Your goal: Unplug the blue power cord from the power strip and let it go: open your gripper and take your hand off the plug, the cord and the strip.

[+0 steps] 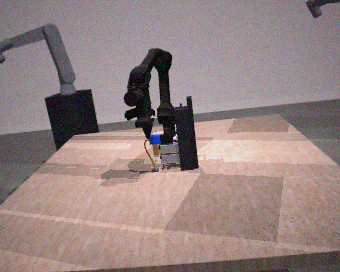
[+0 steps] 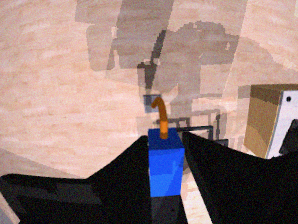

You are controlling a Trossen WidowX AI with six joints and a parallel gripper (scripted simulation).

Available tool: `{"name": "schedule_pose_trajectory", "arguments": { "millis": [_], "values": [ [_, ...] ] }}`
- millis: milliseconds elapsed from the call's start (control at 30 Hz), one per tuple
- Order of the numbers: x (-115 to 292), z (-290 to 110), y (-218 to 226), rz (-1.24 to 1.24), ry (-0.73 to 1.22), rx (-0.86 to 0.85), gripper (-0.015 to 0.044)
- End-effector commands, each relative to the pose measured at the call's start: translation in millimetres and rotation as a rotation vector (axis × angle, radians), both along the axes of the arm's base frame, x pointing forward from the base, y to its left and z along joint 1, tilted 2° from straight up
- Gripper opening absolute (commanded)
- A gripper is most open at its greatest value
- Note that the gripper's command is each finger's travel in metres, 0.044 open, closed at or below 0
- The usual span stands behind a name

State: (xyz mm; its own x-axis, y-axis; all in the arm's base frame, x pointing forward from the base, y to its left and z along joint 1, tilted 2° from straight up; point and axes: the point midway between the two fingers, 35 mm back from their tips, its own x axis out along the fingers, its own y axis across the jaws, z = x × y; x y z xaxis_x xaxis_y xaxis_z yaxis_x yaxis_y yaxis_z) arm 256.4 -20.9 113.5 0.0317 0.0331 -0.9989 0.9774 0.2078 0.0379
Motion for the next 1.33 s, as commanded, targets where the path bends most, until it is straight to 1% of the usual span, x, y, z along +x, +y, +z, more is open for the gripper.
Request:
{"name": "schedule_pose_trajectory", "arguments": {
  "millis": [0,200,333,467,533,1300],
  "values": [
    [-0.1,0.0,1.8,-0.002,-0.001,0.000,0.0184],
    [-0.1,0.0,1.8,-0.002,-0.001,0.000,0.0341],
    [4.9,3.5,-15.3,-0.002,-0.002,-0.001,0.0440],
    [11.1,9.6,-50.2,-0.002,-0.002,-0.005,0.0440],
    [11.8,10.8,-57.7,-0.002,-0.002,-0.005,0.0440],
    [11.8,10.8,-57.7,-0.002,-0.002,-0.005,0.0440]
  ]
}}
